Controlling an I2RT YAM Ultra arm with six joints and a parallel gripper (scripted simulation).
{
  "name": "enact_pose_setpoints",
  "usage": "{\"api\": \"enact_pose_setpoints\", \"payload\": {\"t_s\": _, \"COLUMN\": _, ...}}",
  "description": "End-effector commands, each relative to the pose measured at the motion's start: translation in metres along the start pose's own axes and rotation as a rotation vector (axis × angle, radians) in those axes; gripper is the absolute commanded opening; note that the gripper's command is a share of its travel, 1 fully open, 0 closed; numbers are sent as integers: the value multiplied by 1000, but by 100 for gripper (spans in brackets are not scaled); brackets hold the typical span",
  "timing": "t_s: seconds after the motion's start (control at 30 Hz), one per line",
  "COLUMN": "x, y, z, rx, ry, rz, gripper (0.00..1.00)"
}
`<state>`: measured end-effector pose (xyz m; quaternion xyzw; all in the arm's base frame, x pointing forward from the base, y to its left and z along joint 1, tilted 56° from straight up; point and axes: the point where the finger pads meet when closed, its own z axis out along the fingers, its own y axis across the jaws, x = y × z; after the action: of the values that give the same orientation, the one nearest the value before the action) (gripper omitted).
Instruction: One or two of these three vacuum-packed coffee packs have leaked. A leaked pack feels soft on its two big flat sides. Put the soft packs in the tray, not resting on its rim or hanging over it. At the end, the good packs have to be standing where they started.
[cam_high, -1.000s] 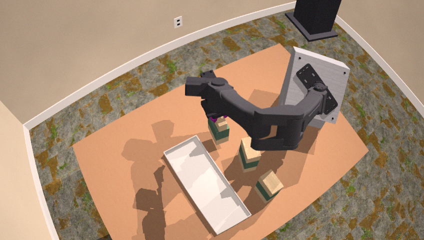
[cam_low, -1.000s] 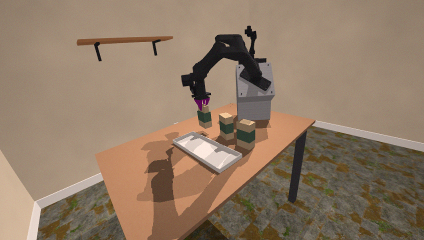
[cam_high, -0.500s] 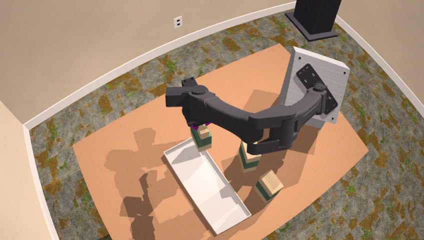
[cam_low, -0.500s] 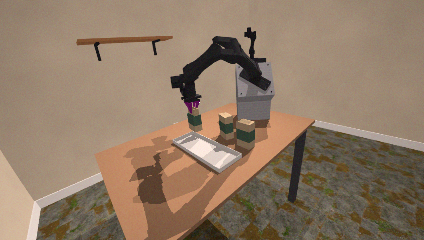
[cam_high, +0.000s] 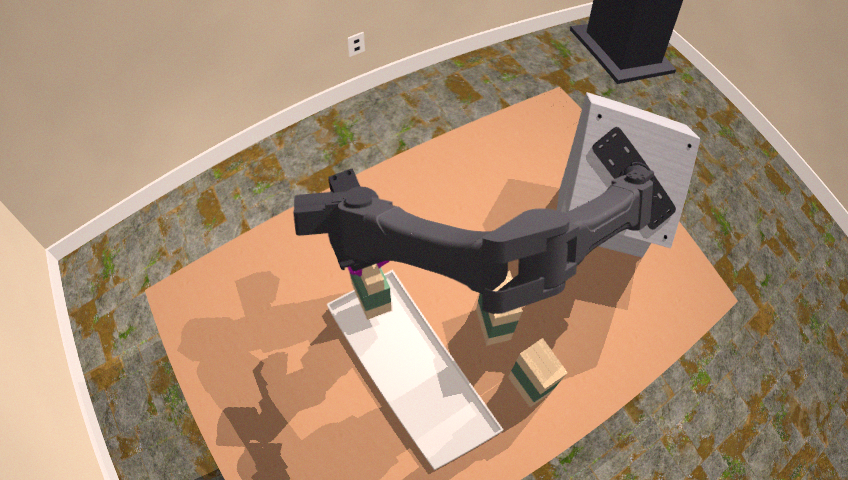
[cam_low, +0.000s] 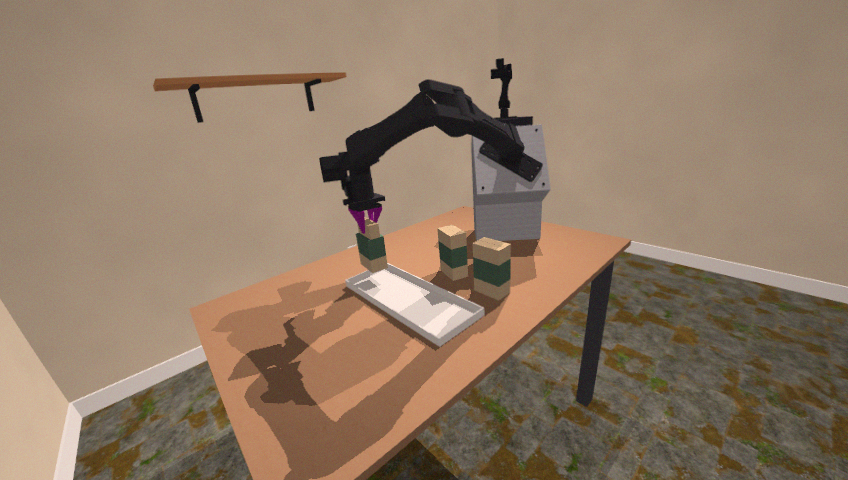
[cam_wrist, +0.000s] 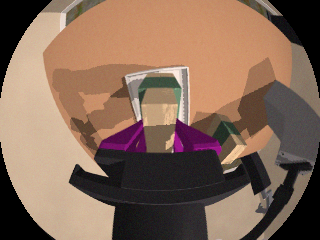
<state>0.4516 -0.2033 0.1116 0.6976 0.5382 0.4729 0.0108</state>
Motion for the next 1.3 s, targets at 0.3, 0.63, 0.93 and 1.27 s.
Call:
{"api": "enact_pose_setpoints", "payload": {"t_s": 0.3, "x": -3, "y": 18, "z": -15, "rx": 3, "ry": -20, "rz": 34, "gripper": 26}}
{"api": "enact_pose_setpoints", "payload": {"t_s": 0.63, "x": -2, "y": 18, "z": -15, "rx": 3, "ry": -21, "rz": 33, "gripper": 26}}
{"api": "enact_pose_setpoints", "payload": {"t_s": 0.93, "x": -2, "y": 18, "z": -15, "rx": 3, "ry": -21, "rz": 33, "gripper": 26}}
{"api": "enact_pose_setpoints", "payload": {"t_s": 1.27, "x": -2, "y": 18, "z": -15, "rx": 3, "ry": -21, "rz": 33, "gripper": 26}}
